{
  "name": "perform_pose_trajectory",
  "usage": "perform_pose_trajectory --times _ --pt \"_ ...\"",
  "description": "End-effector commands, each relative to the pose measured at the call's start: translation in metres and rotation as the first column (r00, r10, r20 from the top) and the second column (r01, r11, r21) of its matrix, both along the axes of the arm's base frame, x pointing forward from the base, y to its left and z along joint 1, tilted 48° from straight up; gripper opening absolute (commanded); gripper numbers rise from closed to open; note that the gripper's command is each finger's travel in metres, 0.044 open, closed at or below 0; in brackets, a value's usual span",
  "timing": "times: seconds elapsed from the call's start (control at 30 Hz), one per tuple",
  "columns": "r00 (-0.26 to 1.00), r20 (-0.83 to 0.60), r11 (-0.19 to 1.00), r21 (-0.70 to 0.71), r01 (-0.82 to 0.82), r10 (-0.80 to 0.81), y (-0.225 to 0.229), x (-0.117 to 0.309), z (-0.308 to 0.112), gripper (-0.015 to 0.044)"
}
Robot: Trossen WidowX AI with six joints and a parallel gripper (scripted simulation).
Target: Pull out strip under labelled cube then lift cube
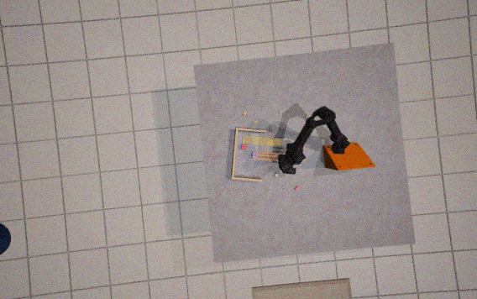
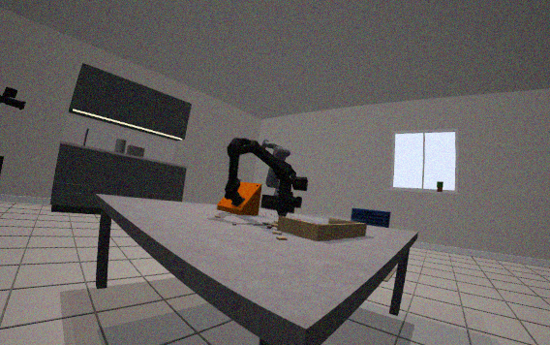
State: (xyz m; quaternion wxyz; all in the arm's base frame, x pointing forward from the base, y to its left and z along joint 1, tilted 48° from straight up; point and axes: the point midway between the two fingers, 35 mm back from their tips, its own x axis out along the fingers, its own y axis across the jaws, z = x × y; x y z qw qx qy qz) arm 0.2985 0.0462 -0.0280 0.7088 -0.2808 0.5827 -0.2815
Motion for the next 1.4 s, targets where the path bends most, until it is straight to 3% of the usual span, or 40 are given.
perform_pose_trajectory --times 0.0,1.37 --pt "1.0 -0.022 1.0 -0.002 0.01 -0.01 -0.004 -0.013 -0.006 0.0" --pt "1.0 -0.025 1.0 -0.001 0.01 -0.01 -0.006 -0.073 -0.016 0.0"
